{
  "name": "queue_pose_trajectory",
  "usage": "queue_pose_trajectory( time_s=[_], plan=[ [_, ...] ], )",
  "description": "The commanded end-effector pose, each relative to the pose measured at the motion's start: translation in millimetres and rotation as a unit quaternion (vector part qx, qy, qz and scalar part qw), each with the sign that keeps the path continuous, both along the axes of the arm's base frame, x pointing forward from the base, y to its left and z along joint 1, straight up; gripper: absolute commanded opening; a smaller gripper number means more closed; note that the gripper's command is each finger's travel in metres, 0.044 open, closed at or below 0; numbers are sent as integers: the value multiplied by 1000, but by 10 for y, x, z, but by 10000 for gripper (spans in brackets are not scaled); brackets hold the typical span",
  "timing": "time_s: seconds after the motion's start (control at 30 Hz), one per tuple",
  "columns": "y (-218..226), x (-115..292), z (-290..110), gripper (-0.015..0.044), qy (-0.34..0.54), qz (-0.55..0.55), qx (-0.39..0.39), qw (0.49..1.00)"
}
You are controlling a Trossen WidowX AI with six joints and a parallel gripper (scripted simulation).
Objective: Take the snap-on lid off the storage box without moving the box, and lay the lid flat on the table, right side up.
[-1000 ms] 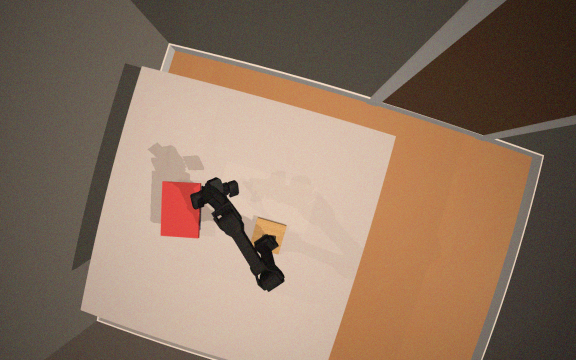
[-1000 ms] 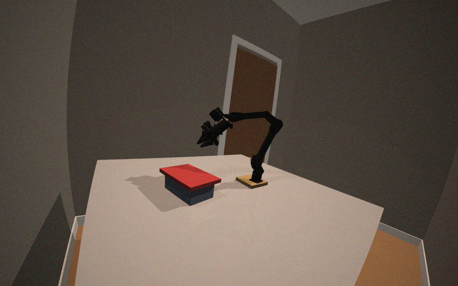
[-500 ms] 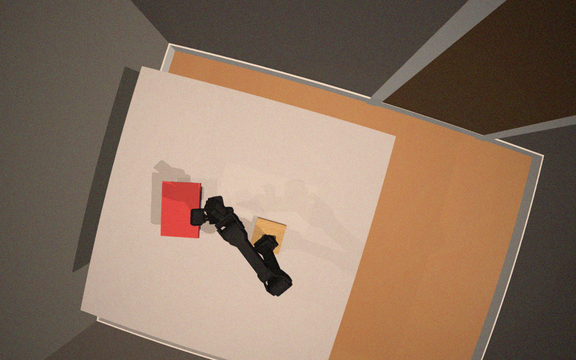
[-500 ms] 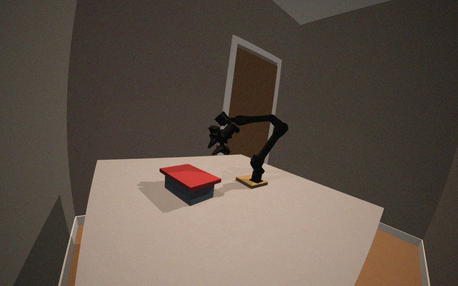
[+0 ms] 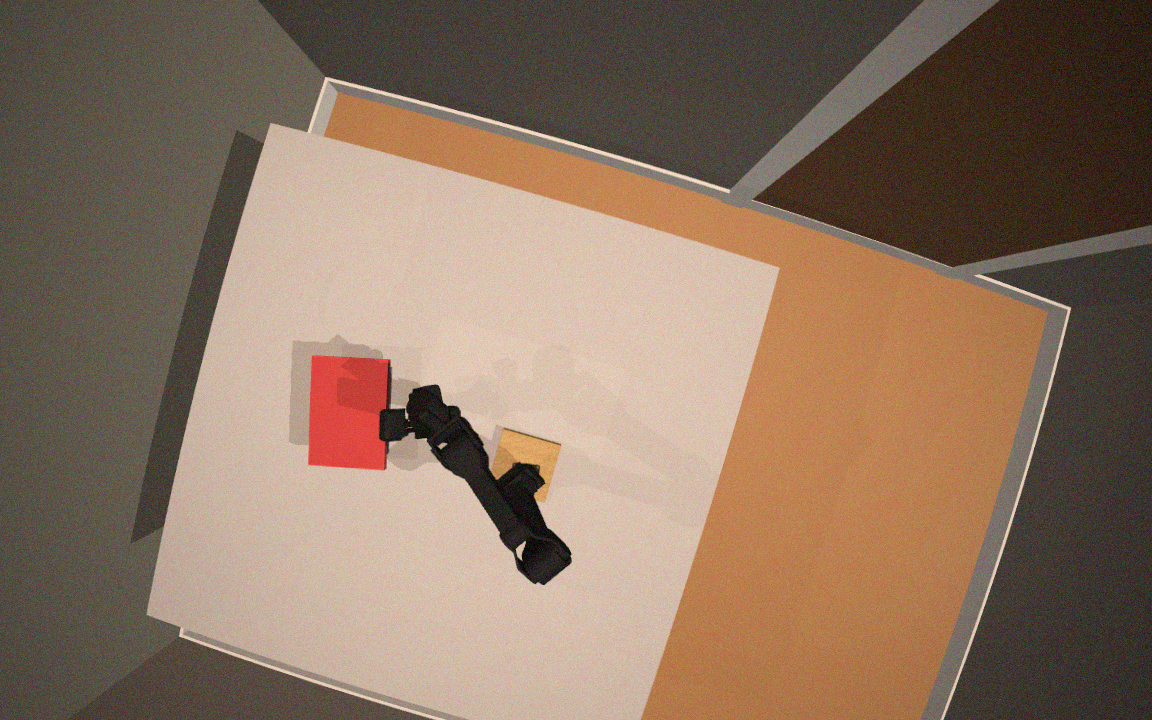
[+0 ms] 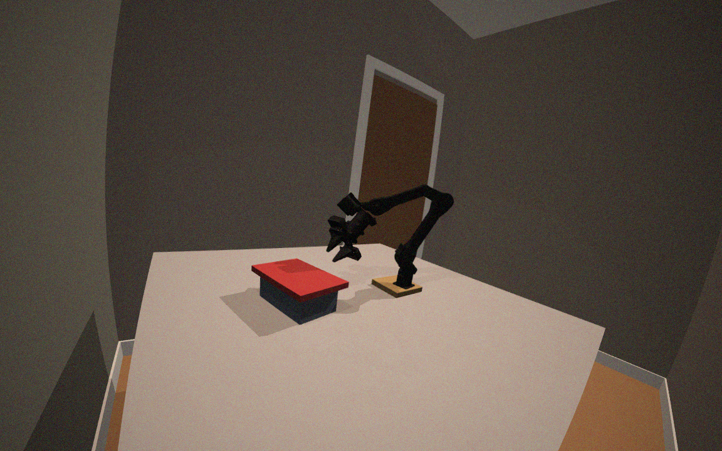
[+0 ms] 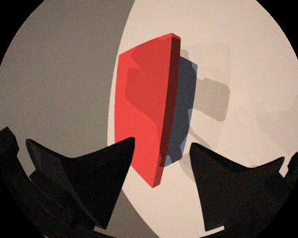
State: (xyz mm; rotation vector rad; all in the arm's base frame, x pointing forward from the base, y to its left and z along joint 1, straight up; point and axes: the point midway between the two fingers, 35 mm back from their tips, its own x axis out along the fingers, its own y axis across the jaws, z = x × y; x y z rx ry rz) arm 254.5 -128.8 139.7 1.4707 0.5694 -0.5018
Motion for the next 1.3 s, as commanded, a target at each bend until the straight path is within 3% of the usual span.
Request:
queue_pose_trajectory(
  time_s=[0.0, 1.27],
  plan=[
    [3, 26, -47, 235, 1, 0, 4, 1000],
    [28, 509, -437, 235, -1, 0, 5, 1000]
  ],
)
